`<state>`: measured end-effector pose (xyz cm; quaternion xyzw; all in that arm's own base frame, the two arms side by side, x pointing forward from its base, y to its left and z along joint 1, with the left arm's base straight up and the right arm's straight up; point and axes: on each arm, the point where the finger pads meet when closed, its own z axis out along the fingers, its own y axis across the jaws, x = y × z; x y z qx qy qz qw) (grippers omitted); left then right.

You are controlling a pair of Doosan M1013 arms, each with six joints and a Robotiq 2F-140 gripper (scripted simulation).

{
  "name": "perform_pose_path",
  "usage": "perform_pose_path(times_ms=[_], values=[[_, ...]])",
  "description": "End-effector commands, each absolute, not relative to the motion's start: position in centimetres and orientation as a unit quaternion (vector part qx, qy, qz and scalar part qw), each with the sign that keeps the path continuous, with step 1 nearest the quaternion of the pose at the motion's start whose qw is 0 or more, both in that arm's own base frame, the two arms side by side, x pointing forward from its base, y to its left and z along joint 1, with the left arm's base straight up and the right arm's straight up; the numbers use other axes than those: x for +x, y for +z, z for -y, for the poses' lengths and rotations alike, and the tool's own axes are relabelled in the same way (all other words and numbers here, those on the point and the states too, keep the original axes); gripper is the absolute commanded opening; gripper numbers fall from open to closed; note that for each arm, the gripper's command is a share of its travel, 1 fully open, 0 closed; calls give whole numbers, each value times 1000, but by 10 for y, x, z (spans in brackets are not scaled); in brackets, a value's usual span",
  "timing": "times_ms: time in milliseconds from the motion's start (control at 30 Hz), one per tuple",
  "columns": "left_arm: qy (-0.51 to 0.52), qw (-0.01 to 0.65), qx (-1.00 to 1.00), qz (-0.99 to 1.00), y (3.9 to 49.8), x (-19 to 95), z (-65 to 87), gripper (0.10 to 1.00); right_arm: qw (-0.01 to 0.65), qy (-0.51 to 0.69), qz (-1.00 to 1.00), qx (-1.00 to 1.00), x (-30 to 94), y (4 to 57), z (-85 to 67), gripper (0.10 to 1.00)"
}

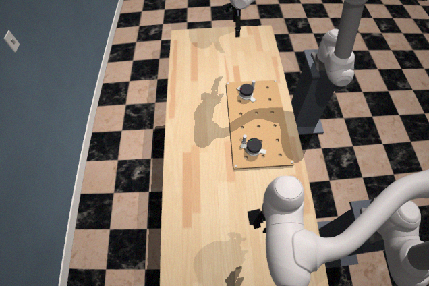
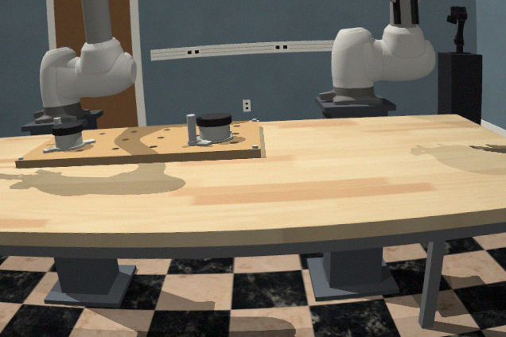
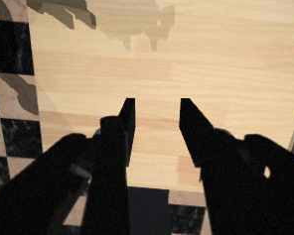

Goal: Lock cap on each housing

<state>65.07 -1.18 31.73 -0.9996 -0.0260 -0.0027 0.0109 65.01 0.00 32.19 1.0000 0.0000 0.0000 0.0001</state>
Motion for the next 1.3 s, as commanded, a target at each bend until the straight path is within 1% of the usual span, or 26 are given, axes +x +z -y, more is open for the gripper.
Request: perform_pose_path(times_ms=[0,367,700,1267], values=[[-9,30,-997,68,310,653,33,339,0,1,0,1000,650,323,0,1000],[-15,49,-993,110,302,656,54,339,0,1,0,1000,650,323,0,1000],[-27,89,-975,200,286,661,100,339,0,1,0,1000,650,323,0,1000],[-41,131,-942,305,267,666,153,339,0,1,0,1000,650,323,0,1000]])
